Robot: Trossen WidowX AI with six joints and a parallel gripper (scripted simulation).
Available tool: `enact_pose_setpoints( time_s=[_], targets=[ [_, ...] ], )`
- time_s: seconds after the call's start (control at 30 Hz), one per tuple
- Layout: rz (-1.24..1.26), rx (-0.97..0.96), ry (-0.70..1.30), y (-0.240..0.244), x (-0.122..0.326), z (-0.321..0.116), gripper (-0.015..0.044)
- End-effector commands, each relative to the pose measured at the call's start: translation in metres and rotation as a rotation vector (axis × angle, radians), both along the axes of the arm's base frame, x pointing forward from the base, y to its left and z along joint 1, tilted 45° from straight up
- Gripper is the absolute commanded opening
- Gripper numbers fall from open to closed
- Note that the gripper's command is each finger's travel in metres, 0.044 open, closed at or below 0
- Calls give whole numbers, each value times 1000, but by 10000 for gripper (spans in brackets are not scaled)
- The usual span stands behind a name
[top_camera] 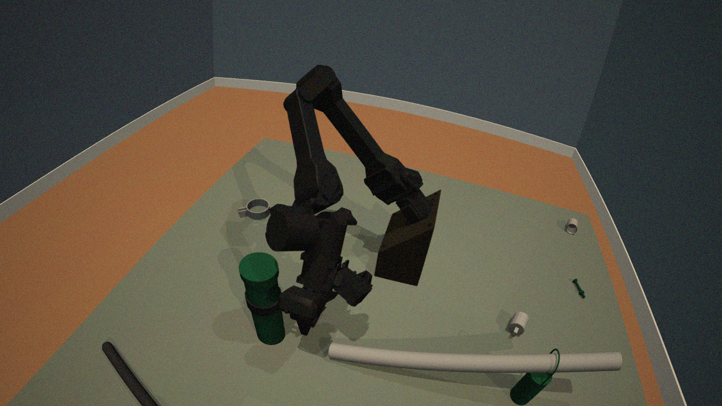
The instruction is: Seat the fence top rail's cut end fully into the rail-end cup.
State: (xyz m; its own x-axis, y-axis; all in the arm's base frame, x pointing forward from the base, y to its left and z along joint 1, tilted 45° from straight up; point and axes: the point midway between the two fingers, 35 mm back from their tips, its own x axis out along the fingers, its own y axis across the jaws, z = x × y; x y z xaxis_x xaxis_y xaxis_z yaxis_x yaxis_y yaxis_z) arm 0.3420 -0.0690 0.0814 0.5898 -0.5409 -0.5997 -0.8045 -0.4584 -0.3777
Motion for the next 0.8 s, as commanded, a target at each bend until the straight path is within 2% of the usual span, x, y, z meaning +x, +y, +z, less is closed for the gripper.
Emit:
enact_pose_setpoints(
  time_s=[0.0, 0.77],
  targets=[
    [-14, 8, -17, 1, 3, 0, 0],
    [-1, 9, -6, 0, 1, 0, 0]
  ],
)
